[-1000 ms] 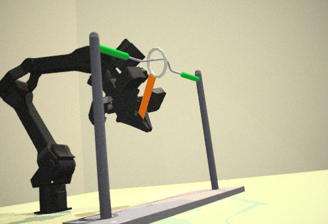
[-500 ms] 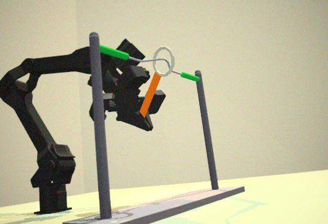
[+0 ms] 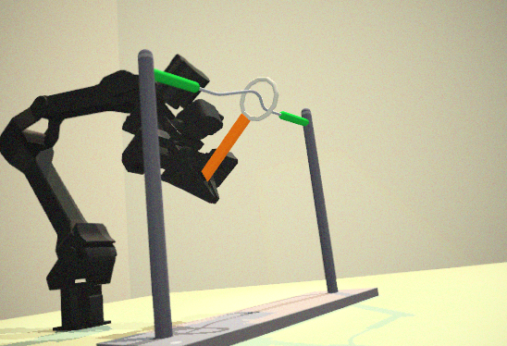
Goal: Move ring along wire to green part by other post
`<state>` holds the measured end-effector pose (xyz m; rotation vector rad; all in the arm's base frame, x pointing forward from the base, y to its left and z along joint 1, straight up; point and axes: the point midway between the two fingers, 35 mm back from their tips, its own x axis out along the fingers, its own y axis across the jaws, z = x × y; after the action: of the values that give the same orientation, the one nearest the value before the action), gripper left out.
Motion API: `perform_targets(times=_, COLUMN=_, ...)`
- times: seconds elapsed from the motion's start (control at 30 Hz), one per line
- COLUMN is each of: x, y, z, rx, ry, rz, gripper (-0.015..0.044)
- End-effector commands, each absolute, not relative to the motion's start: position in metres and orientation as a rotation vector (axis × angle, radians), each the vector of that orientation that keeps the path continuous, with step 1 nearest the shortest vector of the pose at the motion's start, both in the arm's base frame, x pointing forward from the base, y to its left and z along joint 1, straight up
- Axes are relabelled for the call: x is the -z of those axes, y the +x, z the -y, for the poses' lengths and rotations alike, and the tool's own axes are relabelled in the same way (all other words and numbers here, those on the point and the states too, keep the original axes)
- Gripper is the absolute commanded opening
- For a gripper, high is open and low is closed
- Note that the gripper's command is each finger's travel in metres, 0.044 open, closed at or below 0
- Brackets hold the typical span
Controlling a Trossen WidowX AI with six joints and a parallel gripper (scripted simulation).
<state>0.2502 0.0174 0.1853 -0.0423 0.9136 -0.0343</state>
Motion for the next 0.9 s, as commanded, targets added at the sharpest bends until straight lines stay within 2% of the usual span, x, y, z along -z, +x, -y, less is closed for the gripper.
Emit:
perform_targets(times=0.0, x=-0.195, y=0.247, z=-0.009, rx=-0.011, ry=-0.134, rz=-0.938, gripper=-0.015)
perform_targets(times=0.5, x=-0.198, y=0.248, z=0.011, rx=-0.114, ry=-0.379, rz=-0.922, gripper=-0.015)
perform_targets(times=0.87, x=-0.192, y=0.246, z=0.001, rx=-0.115, ry=-0.356, rz=-0.896, gripper=-0.015)
